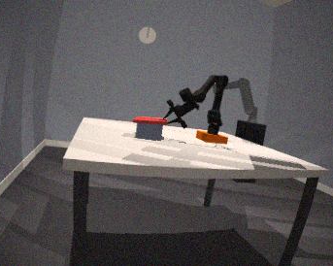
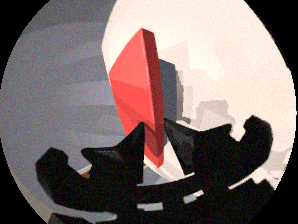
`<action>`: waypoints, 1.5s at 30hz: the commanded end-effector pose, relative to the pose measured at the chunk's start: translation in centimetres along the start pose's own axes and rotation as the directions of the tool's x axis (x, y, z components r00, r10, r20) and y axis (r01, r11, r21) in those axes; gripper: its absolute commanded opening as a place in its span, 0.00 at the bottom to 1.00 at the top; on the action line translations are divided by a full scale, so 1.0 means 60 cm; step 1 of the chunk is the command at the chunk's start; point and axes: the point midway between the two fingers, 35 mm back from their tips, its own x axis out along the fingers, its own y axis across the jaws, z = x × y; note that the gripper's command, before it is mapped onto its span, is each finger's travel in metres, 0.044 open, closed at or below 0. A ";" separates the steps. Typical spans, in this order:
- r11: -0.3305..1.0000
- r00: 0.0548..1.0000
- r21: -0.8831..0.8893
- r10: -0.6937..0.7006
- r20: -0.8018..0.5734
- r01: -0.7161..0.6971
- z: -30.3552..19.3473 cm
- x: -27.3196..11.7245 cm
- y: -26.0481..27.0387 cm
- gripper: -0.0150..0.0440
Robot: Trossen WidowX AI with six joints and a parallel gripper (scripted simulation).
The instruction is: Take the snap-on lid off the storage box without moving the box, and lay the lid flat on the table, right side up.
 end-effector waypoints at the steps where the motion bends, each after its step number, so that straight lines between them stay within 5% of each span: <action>1: 1.000 1.000 0.003 0.000 0.002 0.000 0.000 -0.002 0.002 0.25; 45: 1.000 1.000 -0.001 0.001 0.001 -0.001 -0.001 -0.002 0.008 0.25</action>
